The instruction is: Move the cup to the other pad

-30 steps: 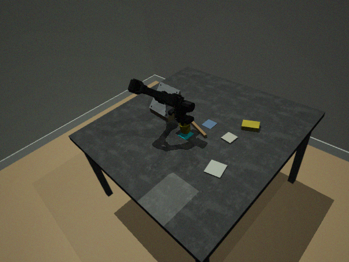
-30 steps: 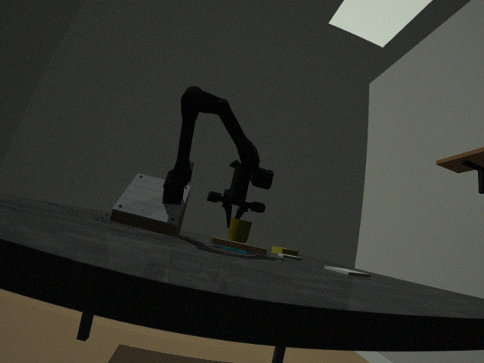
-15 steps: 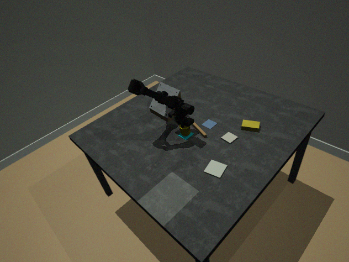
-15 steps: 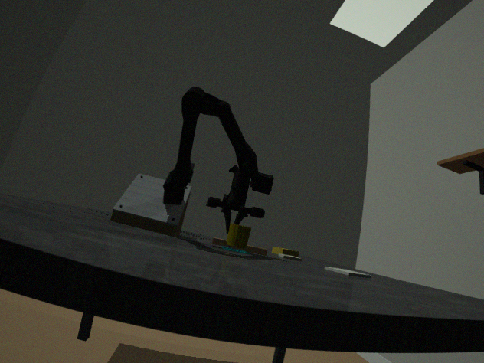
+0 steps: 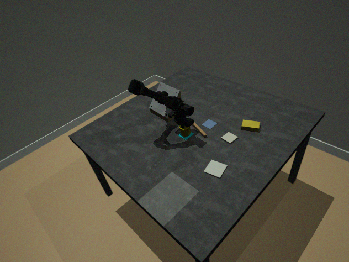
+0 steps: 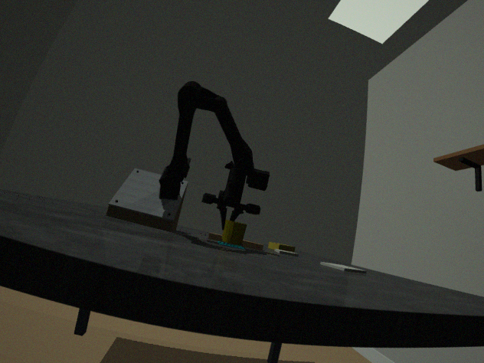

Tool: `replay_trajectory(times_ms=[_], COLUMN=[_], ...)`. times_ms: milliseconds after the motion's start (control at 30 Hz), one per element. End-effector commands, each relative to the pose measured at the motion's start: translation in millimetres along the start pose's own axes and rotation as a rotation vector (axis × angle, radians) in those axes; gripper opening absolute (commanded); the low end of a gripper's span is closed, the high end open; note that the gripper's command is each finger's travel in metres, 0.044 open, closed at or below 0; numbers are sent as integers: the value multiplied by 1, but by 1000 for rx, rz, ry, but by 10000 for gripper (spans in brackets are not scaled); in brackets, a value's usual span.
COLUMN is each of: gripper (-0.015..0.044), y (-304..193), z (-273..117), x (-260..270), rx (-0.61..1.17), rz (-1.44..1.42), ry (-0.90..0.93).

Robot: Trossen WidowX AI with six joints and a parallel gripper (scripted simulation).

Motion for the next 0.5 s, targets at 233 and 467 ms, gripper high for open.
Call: replay_trajectory(times_ms=[233,467], gripper=[147,147], y=[0,0], z=[0,-3], x=[0,-1], rx=[0,-1], rz=[3,2], ry=[0,0])
Point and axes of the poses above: the point midway between the two fingers, 35 mm back from their tips, its own z axis out along the fingers, its own x axis across the jaws, y = z × x, the point moved 8 cm from there along -z, back along the fingers, and after that the axes turned 3 degrees about z, right-handed, at the moved point
